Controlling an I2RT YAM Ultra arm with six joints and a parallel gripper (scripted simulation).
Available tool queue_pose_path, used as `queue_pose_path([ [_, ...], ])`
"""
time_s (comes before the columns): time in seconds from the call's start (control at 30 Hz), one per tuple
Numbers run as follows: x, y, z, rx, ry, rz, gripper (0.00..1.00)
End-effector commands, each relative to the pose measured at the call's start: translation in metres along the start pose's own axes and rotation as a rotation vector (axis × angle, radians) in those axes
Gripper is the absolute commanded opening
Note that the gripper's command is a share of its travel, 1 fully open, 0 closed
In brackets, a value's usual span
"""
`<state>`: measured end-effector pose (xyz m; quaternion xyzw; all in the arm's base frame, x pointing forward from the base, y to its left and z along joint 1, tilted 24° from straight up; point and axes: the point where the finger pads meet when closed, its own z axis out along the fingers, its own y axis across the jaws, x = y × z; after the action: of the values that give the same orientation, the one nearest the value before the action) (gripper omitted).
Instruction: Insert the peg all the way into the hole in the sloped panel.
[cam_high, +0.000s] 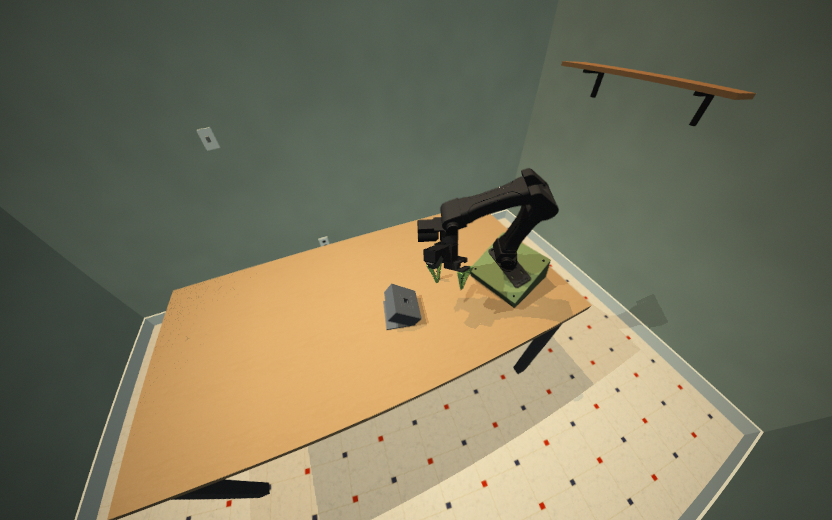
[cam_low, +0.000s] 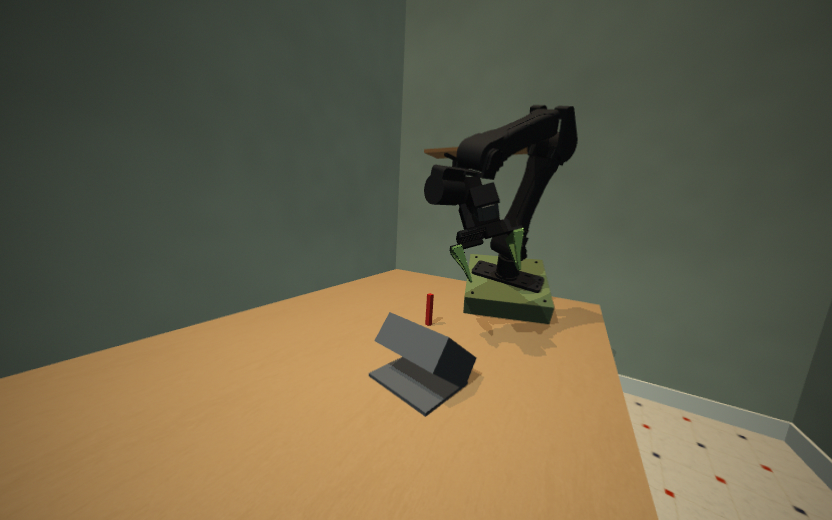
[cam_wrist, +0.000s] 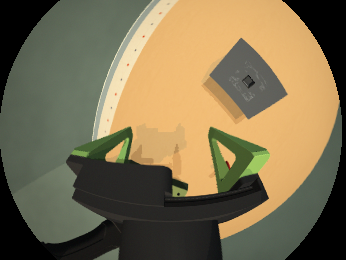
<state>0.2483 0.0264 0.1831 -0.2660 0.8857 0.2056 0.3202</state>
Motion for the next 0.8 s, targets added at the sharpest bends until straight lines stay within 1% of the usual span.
queue_pose_path([
  [0.0,-0.002,0.000,-0.001,0.005,-0.005,-0.005,1.00],
  [0.53,-0.002,0.000,-0.001,0.005,-0.005,-0.005,1.00],
  [0.63,0.012,-0.015,0.004,0.028,0.027,0.072,1.00],
  [0.77,0.032,-0.042,0.002,0.107,0.070,0.205,1.00],
])
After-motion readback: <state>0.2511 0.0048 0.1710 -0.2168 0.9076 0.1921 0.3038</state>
